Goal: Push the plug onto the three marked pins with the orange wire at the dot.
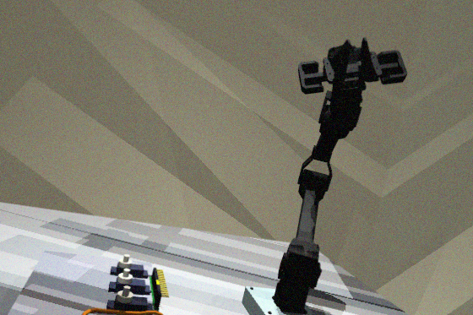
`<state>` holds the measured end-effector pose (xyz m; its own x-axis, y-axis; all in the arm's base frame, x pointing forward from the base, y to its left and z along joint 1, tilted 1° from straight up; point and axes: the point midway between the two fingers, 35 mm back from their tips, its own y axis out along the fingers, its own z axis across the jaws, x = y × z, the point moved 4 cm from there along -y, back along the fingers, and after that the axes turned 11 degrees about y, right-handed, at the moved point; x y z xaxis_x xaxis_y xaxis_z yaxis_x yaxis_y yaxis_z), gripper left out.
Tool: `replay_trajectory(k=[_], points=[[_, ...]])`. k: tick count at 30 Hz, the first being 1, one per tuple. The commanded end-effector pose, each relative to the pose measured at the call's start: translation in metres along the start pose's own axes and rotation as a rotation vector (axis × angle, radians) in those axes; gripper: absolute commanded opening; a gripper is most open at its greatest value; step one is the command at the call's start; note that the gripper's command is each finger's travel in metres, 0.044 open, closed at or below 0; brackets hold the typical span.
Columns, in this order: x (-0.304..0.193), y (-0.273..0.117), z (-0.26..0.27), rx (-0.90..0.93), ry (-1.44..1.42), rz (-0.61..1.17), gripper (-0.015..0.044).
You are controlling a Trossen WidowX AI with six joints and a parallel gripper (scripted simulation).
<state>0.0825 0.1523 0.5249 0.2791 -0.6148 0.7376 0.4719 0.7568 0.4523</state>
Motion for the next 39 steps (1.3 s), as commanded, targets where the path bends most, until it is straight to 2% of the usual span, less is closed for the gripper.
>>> replay_trajectory(k=[1, 21, 39], points=[[-0.004, 0.003, -0.011, -0.037, -0.041, -0.004, 0.0115], [-0.016, 0.009, -0.079, -0.266, -0.231, -0.035, 0.0115], [-0.017, -0.003, -0.145, -0.481, -0.381, -0.046, 0.0115]])
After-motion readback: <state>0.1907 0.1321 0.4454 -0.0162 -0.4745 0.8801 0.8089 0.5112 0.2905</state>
